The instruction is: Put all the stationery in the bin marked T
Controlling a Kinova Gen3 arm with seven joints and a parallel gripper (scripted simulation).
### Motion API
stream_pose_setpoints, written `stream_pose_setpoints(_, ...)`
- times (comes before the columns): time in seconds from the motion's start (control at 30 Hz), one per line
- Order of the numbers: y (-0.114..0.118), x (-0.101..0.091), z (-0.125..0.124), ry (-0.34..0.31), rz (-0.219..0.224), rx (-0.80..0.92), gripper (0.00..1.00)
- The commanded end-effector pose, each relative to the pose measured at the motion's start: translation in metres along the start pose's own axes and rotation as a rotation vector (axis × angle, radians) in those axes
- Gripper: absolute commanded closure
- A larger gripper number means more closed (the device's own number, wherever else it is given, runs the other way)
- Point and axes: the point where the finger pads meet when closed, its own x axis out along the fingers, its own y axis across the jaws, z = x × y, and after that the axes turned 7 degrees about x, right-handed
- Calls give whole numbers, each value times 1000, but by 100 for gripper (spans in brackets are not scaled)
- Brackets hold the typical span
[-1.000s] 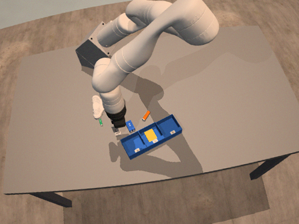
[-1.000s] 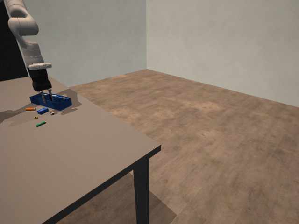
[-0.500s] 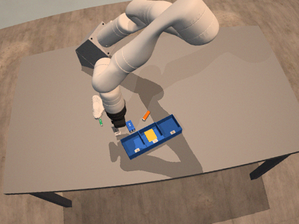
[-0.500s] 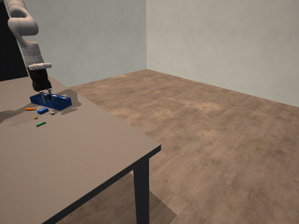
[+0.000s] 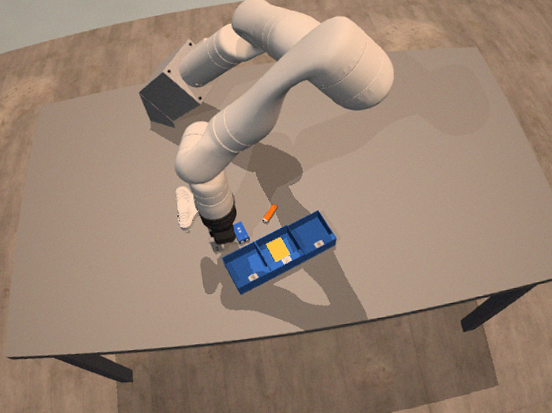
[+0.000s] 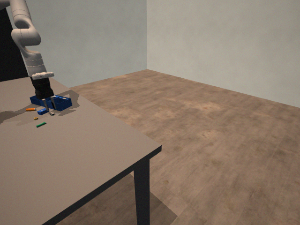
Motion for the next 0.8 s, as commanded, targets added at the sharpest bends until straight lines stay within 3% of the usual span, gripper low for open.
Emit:
stream_pose_setpoints(0.0,5,13,-1,0,11,-1,38)
stream_pose_setpoints(0.77,2,29,-2,0,8,-3,38)
